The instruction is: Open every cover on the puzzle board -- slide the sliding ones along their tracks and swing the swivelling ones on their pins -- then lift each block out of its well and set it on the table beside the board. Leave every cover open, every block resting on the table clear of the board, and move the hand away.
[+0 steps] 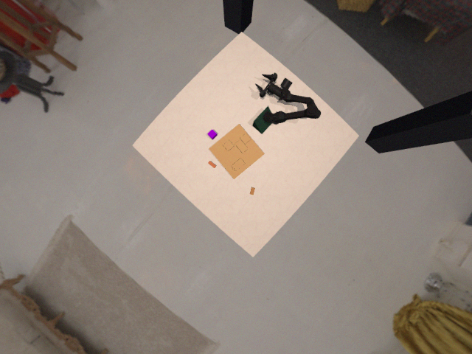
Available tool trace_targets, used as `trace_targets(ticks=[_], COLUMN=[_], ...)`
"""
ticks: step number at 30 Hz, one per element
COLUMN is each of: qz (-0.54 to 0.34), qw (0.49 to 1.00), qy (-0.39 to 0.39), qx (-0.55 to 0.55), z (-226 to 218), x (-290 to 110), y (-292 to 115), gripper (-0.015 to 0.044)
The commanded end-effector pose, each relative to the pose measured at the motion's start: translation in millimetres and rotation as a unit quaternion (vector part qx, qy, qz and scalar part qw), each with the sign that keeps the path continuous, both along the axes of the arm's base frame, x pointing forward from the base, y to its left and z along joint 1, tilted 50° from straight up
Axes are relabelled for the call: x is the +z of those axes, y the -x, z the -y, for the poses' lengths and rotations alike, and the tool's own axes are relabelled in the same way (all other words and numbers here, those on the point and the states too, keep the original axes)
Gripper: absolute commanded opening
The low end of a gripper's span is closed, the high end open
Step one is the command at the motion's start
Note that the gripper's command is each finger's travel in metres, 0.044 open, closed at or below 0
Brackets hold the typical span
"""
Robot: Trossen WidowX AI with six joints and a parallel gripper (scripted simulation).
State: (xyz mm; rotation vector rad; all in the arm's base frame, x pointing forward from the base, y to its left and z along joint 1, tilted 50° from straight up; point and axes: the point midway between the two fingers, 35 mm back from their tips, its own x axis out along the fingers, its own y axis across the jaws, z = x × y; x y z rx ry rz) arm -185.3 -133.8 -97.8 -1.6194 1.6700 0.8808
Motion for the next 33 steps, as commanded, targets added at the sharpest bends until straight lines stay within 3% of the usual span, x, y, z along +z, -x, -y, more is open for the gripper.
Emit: trace_targets(ticks=[1, 15, 33], qz=[-0.001, -0.041, -0.079], qw=[1.0, 0.968, 0.853], qy=[0.0, 0.001, 0.014], qx=[0.003, 0.249, 0.516], z=[1, 50, 94], x=[0, -1, 0], y=[0, -30, -93], gripper=[0.0374, 0.0006, 0.0])
